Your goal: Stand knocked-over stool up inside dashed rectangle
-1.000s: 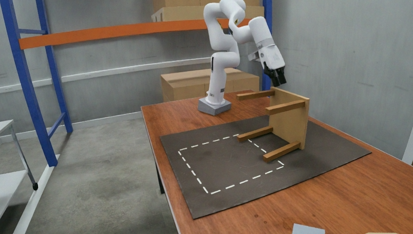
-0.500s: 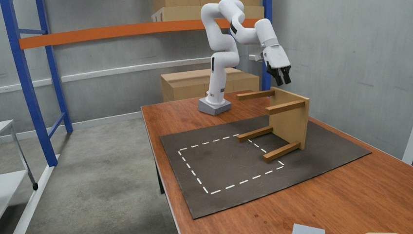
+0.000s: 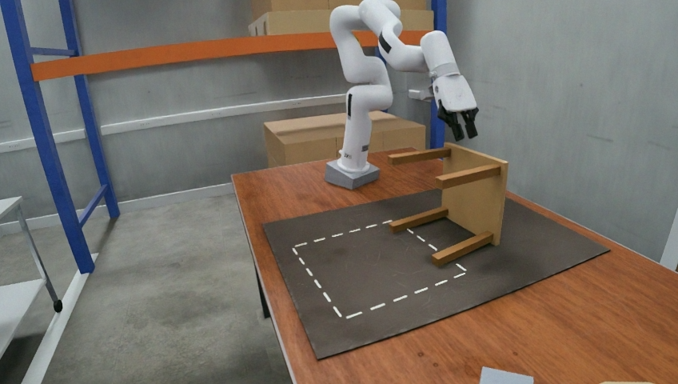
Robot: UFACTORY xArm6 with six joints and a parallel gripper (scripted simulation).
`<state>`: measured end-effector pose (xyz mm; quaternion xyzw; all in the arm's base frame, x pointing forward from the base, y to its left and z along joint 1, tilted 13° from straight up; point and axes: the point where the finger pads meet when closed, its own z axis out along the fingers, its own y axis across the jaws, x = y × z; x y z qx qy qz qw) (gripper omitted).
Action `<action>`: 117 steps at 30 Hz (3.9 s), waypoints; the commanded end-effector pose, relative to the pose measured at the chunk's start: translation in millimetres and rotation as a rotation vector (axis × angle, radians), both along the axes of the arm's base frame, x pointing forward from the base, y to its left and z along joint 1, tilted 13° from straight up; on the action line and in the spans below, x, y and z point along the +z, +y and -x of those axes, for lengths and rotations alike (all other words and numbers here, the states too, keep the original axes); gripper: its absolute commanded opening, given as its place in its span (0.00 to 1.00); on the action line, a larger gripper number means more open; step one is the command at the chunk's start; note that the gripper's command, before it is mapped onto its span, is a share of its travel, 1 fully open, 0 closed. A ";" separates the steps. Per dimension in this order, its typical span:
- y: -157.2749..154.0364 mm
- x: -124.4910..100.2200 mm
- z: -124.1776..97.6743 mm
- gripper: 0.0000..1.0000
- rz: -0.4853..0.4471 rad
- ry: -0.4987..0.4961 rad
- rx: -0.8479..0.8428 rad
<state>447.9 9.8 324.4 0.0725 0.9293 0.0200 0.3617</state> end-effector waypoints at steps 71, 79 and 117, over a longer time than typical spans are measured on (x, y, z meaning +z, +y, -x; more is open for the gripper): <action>-0.1 -53.5 -47.6 0.45 0.000 -0.004 0.000; -0.1 -55.5 -49.5 0.45 0.000 -0.004 0.000; -0.1 -55.6 -49.5 0.21 0.000 -0.004 0.000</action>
